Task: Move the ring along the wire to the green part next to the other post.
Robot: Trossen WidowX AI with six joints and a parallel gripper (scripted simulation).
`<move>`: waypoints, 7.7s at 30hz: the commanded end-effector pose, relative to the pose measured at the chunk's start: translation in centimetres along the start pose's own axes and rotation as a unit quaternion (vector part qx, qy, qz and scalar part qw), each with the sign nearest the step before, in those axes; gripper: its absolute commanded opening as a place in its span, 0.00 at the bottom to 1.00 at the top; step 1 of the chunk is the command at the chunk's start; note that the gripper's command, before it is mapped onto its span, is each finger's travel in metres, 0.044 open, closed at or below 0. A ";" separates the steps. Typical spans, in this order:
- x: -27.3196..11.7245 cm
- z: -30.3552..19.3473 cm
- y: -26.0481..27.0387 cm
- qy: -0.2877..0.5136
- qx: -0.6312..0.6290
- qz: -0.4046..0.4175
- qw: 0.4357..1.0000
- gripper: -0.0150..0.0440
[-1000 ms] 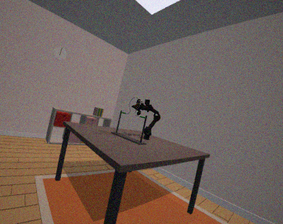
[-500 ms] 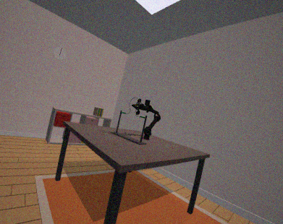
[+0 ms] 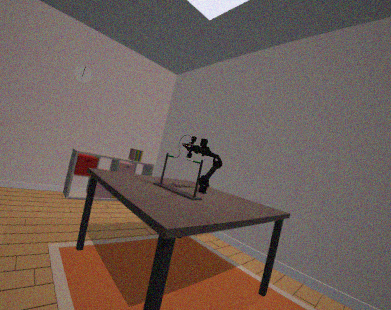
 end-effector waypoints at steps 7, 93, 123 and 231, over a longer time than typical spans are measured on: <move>-0.2 -0.1 -0.6 -0.013 -0.057 -0.034 0.998 0.00; -0.2 -4.4 7.0 0.040 -0.027 -0.019 0.999 0.00; -2.7 -2.9 16.5 0.098 0.289 0.166 0.938 0.00; -10.2 10.0 25.8 0.108 0.610 0.310 0.721 0.00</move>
Point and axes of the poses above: the point midway between the two fingers, 35 mm back from their tips, its own x axis out along the fingers, its own y axis across the jaws, z = x × y, the point moved 4 cm from there along -x, back along the fingers, and after that the axes turned 9 degrees about x, right-handed, at the moved point
